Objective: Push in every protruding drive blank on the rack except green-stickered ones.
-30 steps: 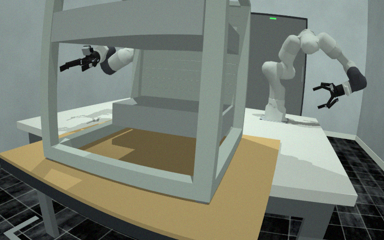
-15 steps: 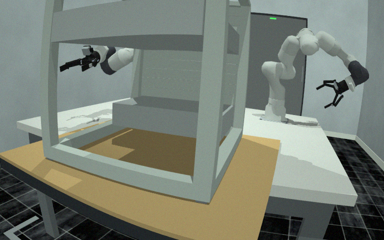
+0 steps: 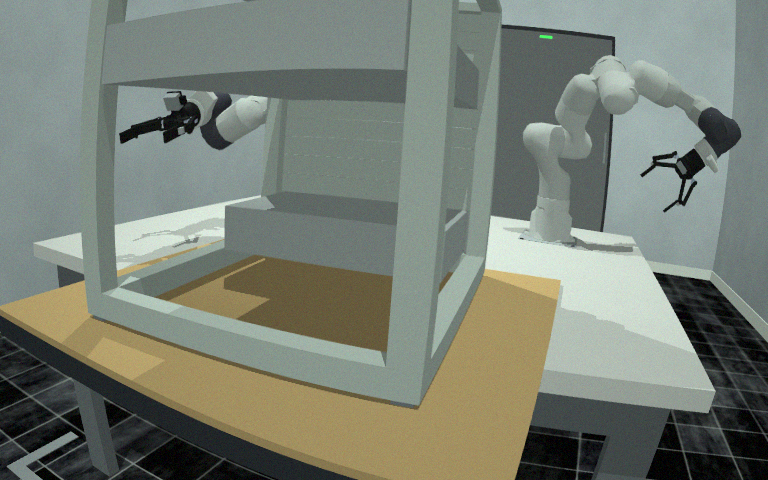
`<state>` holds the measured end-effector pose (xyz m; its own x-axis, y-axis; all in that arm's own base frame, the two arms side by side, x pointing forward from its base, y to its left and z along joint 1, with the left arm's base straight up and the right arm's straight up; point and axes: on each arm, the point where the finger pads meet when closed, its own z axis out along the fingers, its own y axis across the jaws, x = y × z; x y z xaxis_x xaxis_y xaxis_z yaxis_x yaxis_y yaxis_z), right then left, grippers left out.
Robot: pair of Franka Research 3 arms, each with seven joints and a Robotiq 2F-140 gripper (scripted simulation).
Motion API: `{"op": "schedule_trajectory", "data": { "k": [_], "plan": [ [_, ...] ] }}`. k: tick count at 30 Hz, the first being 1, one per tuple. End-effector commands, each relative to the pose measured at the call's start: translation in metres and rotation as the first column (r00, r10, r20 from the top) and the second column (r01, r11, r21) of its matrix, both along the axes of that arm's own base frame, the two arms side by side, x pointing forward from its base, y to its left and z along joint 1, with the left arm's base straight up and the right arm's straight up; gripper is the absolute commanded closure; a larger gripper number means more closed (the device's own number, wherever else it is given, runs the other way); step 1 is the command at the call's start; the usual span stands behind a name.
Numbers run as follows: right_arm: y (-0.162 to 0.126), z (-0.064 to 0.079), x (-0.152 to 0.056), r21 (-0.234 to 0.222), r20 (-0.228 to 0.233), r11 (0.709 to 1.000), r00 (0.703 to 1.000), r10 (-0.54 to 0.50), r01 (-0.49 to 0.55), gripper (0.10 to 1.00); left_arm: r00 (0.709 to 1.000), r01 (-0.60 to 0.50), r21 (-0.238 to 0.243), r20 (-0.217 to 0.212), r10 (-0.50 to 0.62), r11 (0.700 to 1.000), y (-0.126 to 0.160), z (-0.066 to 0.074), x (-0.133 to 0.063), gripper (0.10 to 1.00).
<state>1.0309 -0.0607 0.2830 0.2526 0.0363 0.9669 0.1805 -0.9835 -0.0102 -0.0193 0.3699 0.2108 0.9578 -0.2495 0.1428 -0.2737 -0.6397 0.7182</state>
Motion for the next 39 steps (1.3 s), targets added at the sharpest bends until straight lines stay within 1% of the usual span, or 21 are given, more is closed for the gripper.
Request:
{"op": "schedule_trajectory", "data": {
  "k": [1, 3, 4, 5, 7, 12, 14, 15, 18, 20, 22, 25, 27, 30, 32, 33, 35, 36, 37, 38, 39],
  "plan": [
    [0.0, 0.0, 0.0, 0.0, 0.0, 1.0, 1.0, 0.0, 0.0, 0.098, 0.997, -0.051, 0.025, -0.049, 0.053, 0.998, 0.004, -0.001, 0.003, 0.098],
    [0.0, 0.0, 0.0, 0.0, 0.0, 1.0, 1.0, 0.0, 0.0, 0.098, 0.991, -0.096, 0.082, -0.082, 0.103, 0.992, 0.017, 0.006, 0.004, 0.098],
    [0.0, 0.0, 0.0, 0.0, 0.0, 1.0, 1.0, 0.0, 0.0, 0.098, 0.991, -0.096, 0.082, -0.082, 0.103, 0.992, 0.017, 0.006, 0.004, 0.098],
    [0.0, 0.0, 0.0, 0.0, 0.0, 1.0, 1.0, 0.0, 0.0, 0.098, 0.987, -0.119, 0.111, -0.097, 0.13, 0.987, 0.023, 0.009, 0.004, 0.098],
    [0.0, 0.0, 0.0, 0.0, 0.0, 1.0, 1.0, 0.0, 0.0, 0.098, 0.987, -0.119, 0.111, -0.097, 0.13, 0.987, 0.023, 0.009, 0.004, 0.098],
    [0.0, 0.0, 0.0, 0.0, 0.0, 1.0, 1.0, 0.0, 0.0, 0.098, 0.967, -0.186, 0.198, -0.134, 0.215, 0.962, 0.043, 0.022, 0.006, 0.098],
    [0.0, 0.0, 0.0, 0.0, 0.0, 1.0, 1.0, 0.0, 0.0, 0.098, 0.967, -0.186, 0.198, -0.134, 0.215, 0.962, 0.043, 0.022, 0.006, 0.098],
    [0.0, 0.0, 0.0, 0.0, 0.0, 1.0, 1.0, 0.0, 0.0, 0.098, 0.959, -0.208, 0.227, -0.144, 0.244, 0.951, 0.049, 0.027, 0.006, 0.098],
    [0.0, 0.0, 0.0, 0.0, 0.0, 1.0, 1.0, 0.0, 0.0, 0.098, 0.959, -0.208, 0.227, -0.144, 0.244, 0.951, 0.049, 0.027, 0.006, 0.098],
    [0.0, 0.0, 0.0, 0.0, 0.0, 1.0, 1.0, 0.0, 0.0, 0.098, 0.939, -0.252, 0.285, -0.158, 0.305, 0.925, 0.062, 0.036, 0.007, 0.098],
    [0.0, 0.0, 0.0, 0.0, 0.0, 1.0, 1.0, 0.0, 0.0, 0.098, 0.939, -0.252, 0.285, -0.158, 0.305, 0.925, 0.062, 0.036, 0.007, 0.098],
    [0.0, 0.0, 0.0, 0.0, 0.0, 1.0, 1.0, 0.0, 0.0, 0.098, 0.916, -0.294, 0.341, -0.165, 0.365, 0.893, 0.075, 0.047, 0.007, 0.098],
    [0.0, 0.0, 0.0, 0.0, 0.0, 1.0, 1.0, 0.0, 0.0, 0.098, 0.916, -0.294, 0.341, -0.165, 0.365, 0.893, 0.075, 0.047, 0.007, 0.098],
    [0.0, 0.0, 0.0, 0.0, 0.0, 1.0, 1.0, 0.0, 0.0, 0.098, 0.89, -0.334, 0.394, -0.167, 0.425, 0.856, 0.087, 0.058, 0.008, 0.098],
    [0.0, 0.0, 0.0, 0.0, 0.0, 1.0, 1.0, 0.0, 0.0, 0.098, 0.89, -0.334, 0.394, -0.167, 0.425, 0.856, 0.087, 0.058, 0.008, 0.098],
    [0.0, 0.0, 0.0, 0.0, 0.0, 1.0, 1.0, 0.0, 0.0, 0.098, 0.876, -0.354, 0.42, -0.166, 0.454, 0.836, 0.093, 0.064, 0.008, 0.098],
    [0.0, 0.0, 0.0, 0.0, 0.0, 1.0, 1.0, 0.0, 0.0, 0.098, 0.876, -0.354, 0.42, -0.166, 0.454, 0.836, 0.093, 0.064, 0.008, 0.098],
    [0.0, 0.0, 0.0, 0.0, 0.0, 1.0, 1.0, 0.0, 0.0, 0.098, 0.861, -0.372, 0.444, -0.163, 0.482, 0.815, 0.098, 0.069, 0.008, 0.098],
    [0.0, 0.0, 0.0, 0.0, 0.0, 1.0, 1.0, 0.0, 0.0, 0.098, 0.861, -0.372, 0.444, -0.163, 0.482, 0.815, 0.098, 0.069, 0.008, 0.098],
    [0.0, 0.0, 0.0, 0.0, 0.0, 1.0, 1.0, 0.0, 0.0, 0.098, 0.845, -0.39, 0.468, -0.159, 0.51, 0.793, 0.104, 0.075, 0.009, 0.098],
    [0.0, 0.0, 0.0, 0.0, 0.0, 1.0, 1.0, 0.0, 0.0, 0.098, 0.845, -0.39, 0.468, -0.159, 0.51, 0.793, 0.104, 0.075, 0.009, 0.098]
  ]
}}
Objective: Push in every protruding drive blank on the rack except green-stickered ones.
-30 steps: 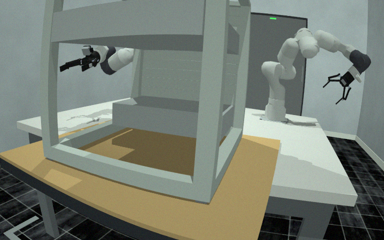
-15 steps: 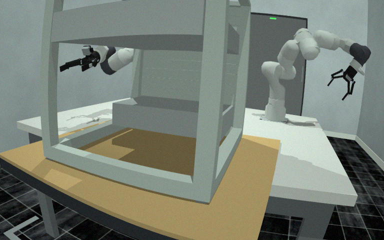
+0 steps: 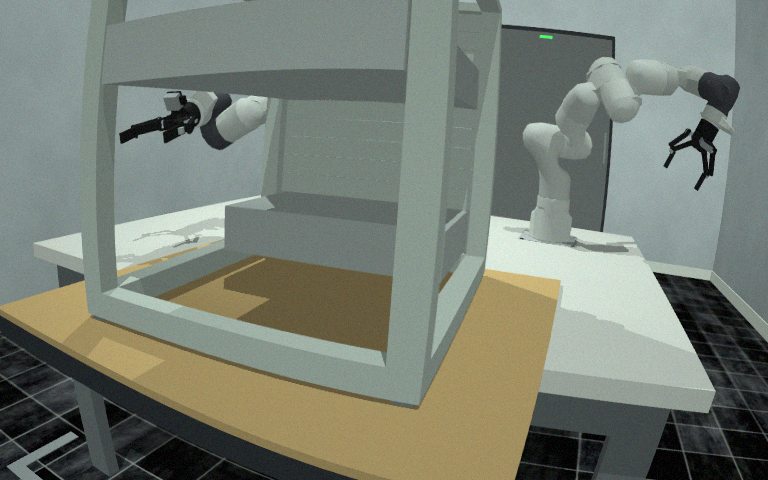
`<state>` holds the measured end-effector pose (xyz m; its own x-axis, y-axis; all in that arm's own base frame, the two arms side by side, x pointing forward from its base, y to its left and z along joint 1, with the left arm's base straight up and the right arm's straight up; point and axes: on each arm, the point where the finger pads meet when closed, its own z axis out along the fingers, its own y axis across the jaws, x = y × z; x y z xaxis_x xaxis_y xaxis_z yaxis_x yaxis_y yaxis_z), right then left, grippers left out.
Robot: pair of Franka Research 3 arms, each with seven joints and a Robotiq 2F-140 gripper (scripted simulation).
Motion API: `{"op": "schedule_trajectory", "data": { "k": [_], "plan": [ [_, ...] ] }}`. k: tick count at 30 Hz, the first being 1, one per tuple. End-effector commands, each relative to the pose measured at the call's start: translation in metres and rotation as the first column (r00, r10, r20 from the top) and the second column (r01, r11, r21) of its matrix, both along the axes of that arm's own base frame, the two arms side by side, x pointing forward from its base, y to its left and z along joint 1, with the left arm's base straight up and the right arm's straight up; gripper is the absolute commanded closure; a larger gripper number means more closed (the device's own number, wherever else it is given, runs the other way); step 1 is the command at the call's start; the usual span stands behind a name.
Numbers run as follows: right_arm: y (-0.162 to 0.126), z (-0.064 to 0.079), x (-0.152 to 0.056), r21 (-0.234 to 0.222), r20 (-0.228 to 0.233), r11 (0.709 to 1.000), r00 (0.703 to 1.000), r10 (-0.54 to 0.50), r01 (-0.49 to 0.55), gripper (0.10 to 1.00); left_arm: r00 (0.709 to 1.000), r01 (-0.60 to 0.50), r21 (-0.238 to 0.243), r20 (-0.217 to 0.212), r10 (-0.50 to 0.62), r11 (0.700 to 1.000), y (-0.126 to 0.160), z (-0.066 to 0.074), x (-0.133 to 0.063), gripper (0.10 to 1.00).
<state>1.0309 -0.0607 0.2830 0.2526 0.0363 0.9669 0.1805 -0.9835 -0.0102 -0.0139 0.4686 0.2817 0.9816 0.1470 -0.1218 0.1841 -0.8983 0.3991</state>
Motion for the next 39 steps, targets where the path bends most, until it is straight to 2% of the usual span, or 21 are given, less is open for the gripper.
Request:
{"op": "schedule_trajectory", "data": {
  "k": [1, 4, 6, 9, 13, 15, 16, 17, 19, 20, 25, 28, 30, 32, 37, 39],
  "plan": [
    [0.0, 0.0, 0.0, 0.0, 0.0, 1.0, 1.0, 0.0, 0.0, 0.098, 0.995, -0.095, 0.028, -0.028, 0.096, 0.995, 0.005, 0.004, 0.003, 0.098],
    [0.0, 0.0, 0.0, 0.0, 0.0, 1.0, 1.0, 0.0, 0.0, 0.098, 0.988, -0.148, 0.077, -0.039, 0.152, 0.986, 0.016, 0.016, 0.004, 0.098],
    [0.0, 0.0, 0.0, 0.0, 0.0, 1.0, 1.0, 0.0, 0.0, 0.098, 0.988, -0.148, 0.077, -0.039, 0.152, 0.986, 0.016, 0.016, 0.004, 0.098],
    [0.0, 0.0, 0.0, 0.0, 0.0, 1.0, 1.0, 0.0, 0.0, 0.098, 0.977, -0.2, 0.124, -0.044, 0.206, 0.972, 0.026, 0.028, 0.004, 0.098],
    [0.0, 0.0, 0.0, 0.0, 0.0, 1.0, 1.0, 0.0, 0.0, 0.098, 0.977, -0.2, 0.124, -0.044, 0.206, 0.972, 0.026, 0.028, 0.004, 0.098],
    [0.0, 0.0, 0.0, 0.0, 0.0, 1.0, 1.0, 0.0, 0.0, 0.098, 0.965, -0.247, 0.168, -0.045, 0.258, 0.954, 0.035, 0.04, 0.004, 0.098],
    [0.0, 0.0, 0.0, 0.0, 0.0, 1.0, 1.0, 0.0, 0.0, 0.098, 0.965, -0.247, 0.168, -0.045, 0.258, 0.954, 0.035, 0.04, 0.004, 0.098],
    [0.0, 0.0, 0.0, 0.0, 0.0, 1.0, 1.0, 0.0, 0.0, 0.098, 0.958, -0.27, 0.188, -0.044, 0.283, 0.944, 0.039, 0.046, 0.004, 0.098],
    [0.0, 0.0, 0.0, 0.0, 0.0, 1.0, 1.0, 0.0, 0.0, 0.098, 0.958, -0.27, 0.188, -0.044, 0.283, 0.944, 0.039, 0.046, 0.004, 0.098],
    [0.0, 0.0, 0.0, 0.0, 0.0, 1.0, 1.0, 0.0, 0.0, 0.098, 0.951, -0.292, 0.208, -0.043, 0.307, 0.934, 0.043, 0.052, 0.005, 0.098],
    [0.0, 0.0, 0.0, 0.0, 0.0, 1.0, 1.0, 0.0, 0.0, 0.098, 0.935, -0.333, 0.244, -0.036, 0.351, 0.911, 0.05, 0.063, 0.005, 0.098],
    [0.0, 0.0, 0.0, 0.0, 0.0, 1.0, 1.0, 0.0, 0.0, 0.098, 0.92, -0.37, 0.277, -0.028, 0.392, 0.887, 0.057, 0.074, 0.005, 0.098],
    [0.0, 0.0, 0.0, 0.0, 0.0, 1.0, 1.0, 0.0, 0.0, 0.098, 0.92, -0.37, 0.277, -0.028, 0.392, 0.887, 0.057, 0.074, 0.005, 0.098],
    [0.0, 0.0, 0.0, 0.0, 0.0, 1.0, 1.0, 0.0, 0.0, 0.098, 0.904, -0.403, 0.305, -0.018, 0.428, 0.863, 0.063, 0.084, 0.005, 0.098],
    [0.0, 0.0, 0.0, 0.0, 0.0, 1.0, 1.0, 0.0, 0.0, 0.098, 0.888, -0.432, 0.329, -0.008, 0.459, 0.84, 0.068, 0.093, 0.005, 0.098],
    [0.0, 0.0, 0.0, 0.0, 0.0, 1.0, 1.0, 0.0, 0.0, 0.098, 0.874, -0.457, 0.349, 0.003, 0.486, 0.818, 0.072, 0.101, 0.005, 0.098]
  ]
}}
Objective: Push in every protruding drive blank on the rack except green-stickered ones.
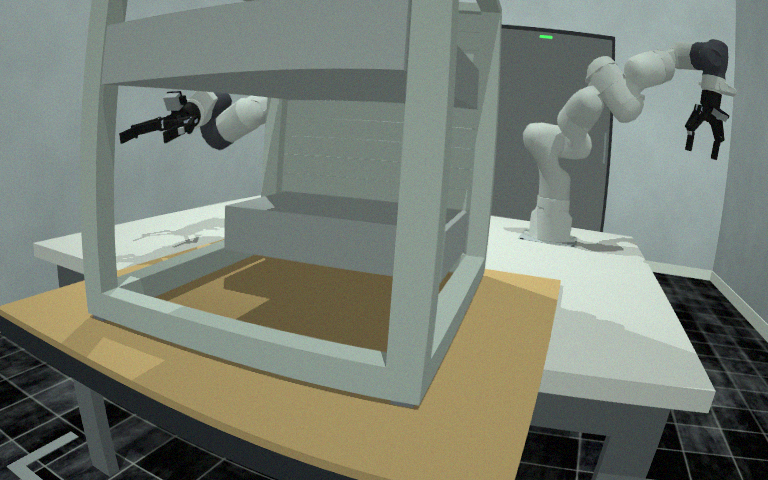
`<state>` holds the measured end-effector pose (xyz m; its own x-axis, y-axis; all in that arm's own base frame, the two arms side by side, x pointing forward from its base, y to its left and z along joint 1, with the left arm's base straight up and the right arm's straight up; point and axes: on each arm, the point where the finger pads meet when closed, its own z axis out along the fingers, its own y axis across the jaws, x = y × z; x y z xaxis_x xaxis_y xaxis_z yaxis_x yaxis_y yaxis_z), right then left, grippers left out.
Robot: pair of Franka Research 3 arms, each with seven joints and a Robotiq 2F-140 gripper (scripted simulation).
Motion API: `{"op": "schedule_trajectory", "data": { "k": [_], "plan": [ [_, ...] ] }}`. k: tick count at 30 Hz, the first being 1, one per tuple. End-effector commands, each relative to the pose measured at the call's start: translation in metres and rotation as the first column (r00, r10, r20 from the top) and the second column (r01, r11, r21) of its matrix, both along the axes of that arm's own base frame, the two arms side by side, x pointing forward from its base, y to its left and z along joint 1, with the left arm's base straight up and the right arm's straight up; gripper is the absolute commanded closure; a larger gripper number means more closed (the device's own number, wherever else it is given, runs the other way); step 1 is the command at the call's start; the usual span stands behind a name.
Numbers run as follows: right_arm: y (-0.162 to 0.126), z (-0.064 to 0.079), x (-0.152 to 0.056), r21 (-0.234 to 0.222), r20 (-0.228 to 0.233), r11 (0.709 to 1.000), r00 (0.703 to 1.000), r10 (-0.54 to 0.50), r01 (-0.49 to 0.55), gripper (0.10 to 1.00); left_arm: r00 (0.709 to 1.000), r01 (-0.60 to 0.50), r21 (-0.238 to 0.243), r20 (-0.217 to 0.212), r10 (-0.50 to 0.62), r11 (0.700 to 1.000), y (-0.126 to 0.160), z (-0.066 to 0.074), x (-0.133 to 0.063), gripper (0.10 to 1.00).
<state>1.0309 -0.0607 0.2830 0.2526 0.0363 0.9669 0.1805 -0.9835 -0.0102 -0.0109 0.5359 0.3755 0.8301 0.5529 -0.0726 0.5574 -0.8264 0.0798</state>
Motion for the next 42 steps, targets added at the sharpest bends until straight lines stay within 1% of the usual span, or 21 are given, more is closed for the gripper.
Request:
{"op": "schedule_trajectory", "data": {
  "k": [1, 3, 4, 6, 8, 12, 17, 42],
  "plan": [
    [0.0, 0.0, 0.0, 0.0, 0.0, 1.0, 1.0, 0.0, 0.0, 0.098, 0.995, -0.101, 0.023, 0.0, 0.101, 0.995, 0.005, 0.007, 0.002, 0.098],
    [0.0, 0.0, 0.0, 0.0, 0.0, 1.0, 1.0, 0.0, 0.0, 0.098, 0.992, -0.127, 0.044, 0.002, 0.127, 0.991, 0.008, 0.014, 0.002, 0.098],
    [0.0, 0.0, 0.0, 0.0, 0.0, 1.0, 1.0, 0.0, 0.0, 0.098, 0.992, -0.127, 0.044, 0.002, 0.127, 0.991, 0.008, 0.014, 0.002, 0.098],
    [0.0, 0.0, 0.0, 0.0, 0.0, 1.0, 1.0, 0.0, 0.0, 0.098, 0.989, -0.149, 0.061, 0.005, 0.149, 0.987, 0.011, 0.021, 0.002, 0.098],
    [0.0, 0.0, 0.0, 0.0, 0.0, 1.0, 1.0, 0.0, 0.0, 0.098, 0.989, -0.149, 0.061, 0.005, 0.149, 0.987, 0.011, 0.021, 0.002, 0.098],
    [0.0, 0.0, 0.0, 0.0, 0.0, 1.0, 1.0, 0.0, 0.0, 0.098, 0.983, -0.181, 0.086, 0.01, 0.181, 0.98, 0.015, 0.03, 0.002, 0.098],
    [0.0, 0.0, 0.0, 0.0, 0.0, 1.0, 1.0, 0.0, 0.0, 0.098, 0.979, -0.202, 0.102, 0.015, 0.202, 0.974, 0.018, 0.036, 0.003, 0.098],
    [0.0, 0.0, 0.0, 0.0, 0.0, 1.0, 1.0, 0.0, 0.0, 0.098, 0.978, -0.208, 0.107, 0.016, 0.208, 0.972, 0.019, 0.037, 0.003, 0.098]
  ]
}}
